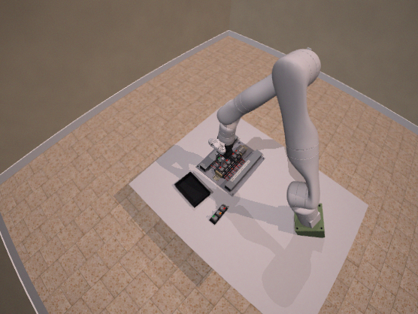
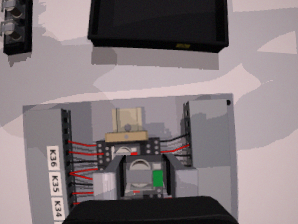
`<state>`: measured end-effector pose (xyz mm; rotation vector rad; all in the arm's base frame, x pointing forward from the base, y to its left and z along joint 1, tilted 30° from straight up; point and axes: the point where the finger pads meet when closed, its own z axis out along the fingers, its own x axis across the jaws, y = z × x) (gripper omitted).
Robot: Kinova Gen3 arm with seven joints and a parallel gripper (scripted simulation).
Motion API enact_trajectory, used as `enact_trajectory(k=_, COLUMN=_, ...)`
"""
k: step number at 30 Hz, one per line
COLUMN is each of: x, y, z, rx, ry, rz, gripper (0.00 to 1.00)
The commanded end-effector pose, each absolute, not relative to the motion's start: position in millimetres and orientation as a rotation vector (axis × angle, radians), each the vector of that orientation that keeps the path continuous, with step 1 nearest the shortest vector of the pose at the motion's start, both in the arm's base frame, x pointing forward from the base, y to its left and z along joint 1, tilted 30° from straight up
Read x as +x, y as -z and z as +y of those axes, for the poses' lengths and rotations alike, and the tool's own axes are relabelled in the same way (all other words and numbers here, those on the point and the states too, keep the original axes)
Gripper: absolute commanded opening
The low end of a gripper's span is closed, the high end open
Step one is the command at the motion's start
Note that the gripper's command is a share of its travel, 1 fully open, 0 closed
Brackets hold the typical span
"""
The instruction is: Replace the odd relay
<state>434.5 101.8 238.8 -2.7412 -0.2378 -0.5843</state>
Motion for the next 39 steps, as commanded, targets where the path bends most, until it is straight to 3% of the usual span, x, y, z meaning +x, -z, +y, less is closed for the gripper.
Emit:
enact_trajectory(k=1, x=433, y=-242, z=118, rx=-2.744, ry=0.587, rz=-0.273, gripper=0.00)
enact_trajectory(k=39, x=431, y=-265, z=226, rx=-2.744, ry=0.587, rz=-0.278, gripper=0.00)
